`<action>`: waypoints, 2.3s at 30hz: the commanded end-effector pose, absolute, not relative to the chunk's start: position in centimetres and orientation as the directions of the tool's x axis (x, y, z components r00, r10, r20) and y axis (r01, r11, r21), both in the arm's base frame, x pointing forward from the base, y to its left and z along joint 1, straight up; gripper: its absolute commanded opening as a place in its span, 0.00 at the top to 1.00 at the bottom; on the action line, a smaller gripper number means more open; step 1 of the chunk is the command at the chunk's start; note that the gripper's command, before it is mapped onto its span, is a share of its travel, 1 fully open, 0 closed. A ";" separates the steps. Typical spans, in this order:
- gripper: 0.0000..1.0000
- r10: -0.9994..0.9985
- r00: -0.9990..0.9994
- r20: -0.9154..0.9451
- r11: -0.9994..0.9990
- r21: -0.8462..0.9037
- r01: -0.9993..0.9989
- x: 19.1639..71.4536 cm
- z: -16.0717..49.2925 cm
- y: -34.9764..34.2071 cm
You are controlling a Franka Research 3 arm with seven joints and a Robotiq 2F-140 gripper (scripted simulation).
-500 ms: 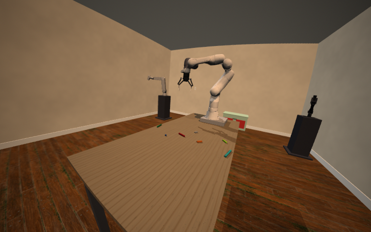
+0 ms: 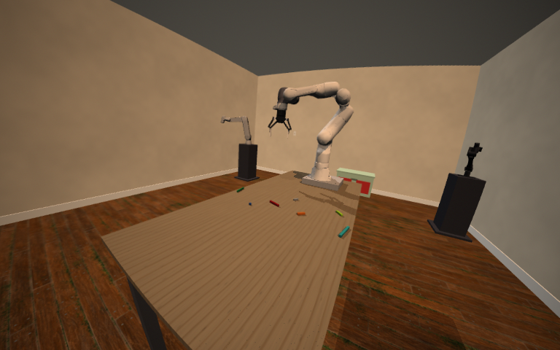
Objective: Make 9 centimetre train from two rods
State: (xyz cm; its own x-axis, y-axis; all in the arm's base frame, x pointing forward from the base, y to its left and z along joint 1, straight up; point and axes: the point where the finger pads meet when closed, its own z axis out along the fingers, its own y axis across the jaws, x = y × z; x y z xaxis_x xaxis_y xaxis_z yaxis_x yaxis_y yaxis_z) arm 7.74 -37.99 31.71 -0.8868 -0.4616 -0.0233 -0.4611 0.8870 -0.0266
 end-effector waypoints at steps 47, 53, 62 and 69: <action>0.00 -0.998 0.034 0.059 -0.028 0.106 -0.994 30.9 22.5 -40.8; 0.00 -0.990 0.130 0.054 -0.123 0.112 -0.986 33.2 21.5 -40.2; 0.00 -0.927 0.373 0.036 -0.366 0.122 -0.922 39.1 18.7 -37.8; 0.00 -0.863 0.504 0.025 -0.498 0.122 -0.859 42.6 17.0 -35.9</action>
State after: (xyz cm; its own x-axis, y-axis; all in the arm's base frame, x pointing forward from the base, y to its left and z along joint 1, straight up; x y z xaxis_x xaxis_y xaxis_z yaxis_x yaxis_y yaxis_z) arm 41.22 -36.01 17.22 0.3963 -0.9178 0.0241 -0.9118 -0.3904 0.1271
